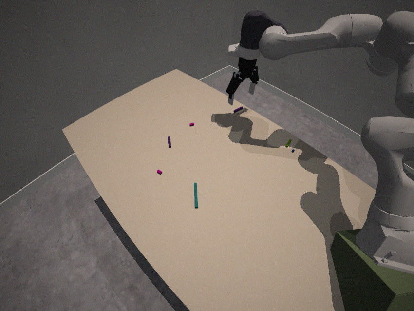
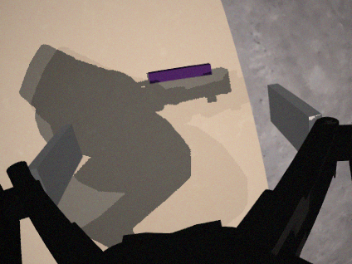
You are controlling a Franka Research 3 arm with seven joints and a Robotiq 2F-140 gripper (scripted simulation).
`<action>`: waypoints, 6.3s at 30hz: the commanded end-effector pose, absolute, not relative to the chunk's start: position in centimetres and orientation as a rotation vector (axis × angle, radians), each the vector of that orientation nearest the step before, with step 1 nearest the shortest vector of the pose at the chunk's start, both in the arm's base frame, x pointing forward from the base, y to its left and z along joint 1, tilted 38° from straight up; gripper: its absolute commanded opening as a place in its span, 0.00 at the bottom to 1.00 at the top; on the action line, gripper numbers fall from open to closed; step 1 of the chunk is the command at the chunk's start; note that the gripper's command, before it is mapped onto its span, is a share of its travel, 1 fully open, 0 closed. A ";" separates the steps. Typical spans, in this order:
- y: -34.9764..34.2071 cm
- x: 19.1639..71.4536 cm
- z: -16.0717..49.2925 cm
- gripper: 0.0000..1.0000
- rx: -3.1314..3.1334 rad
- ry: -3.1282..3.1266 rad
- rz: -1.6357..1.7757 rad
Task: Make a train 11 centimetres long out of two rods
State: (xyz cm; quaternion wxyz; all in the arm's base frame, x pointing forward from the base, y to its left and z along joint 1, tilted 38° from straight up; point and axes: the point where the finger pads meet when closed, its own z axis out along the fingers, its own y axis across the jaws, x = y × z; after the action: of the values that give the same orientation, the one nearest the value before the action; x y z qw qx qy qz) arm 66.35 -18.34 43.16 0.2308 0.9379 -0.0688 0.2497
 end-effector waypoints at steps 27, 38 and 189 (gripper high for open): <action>-17.3 66.0 49.0 1.00 2.468 -0.946 0.973; -16.7 66.0 50.6 1.00 2.401 -1.166 1.054; -5.2 73.1 45.4 1.00 -0.164 -3.528 1.067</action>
State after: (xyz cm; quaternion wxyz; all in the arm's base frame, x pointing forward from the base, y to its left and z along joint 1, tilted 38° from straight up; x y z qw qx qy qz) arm 72.82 -5.34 45.39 -0.2484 0.0120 -0.9223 0.2959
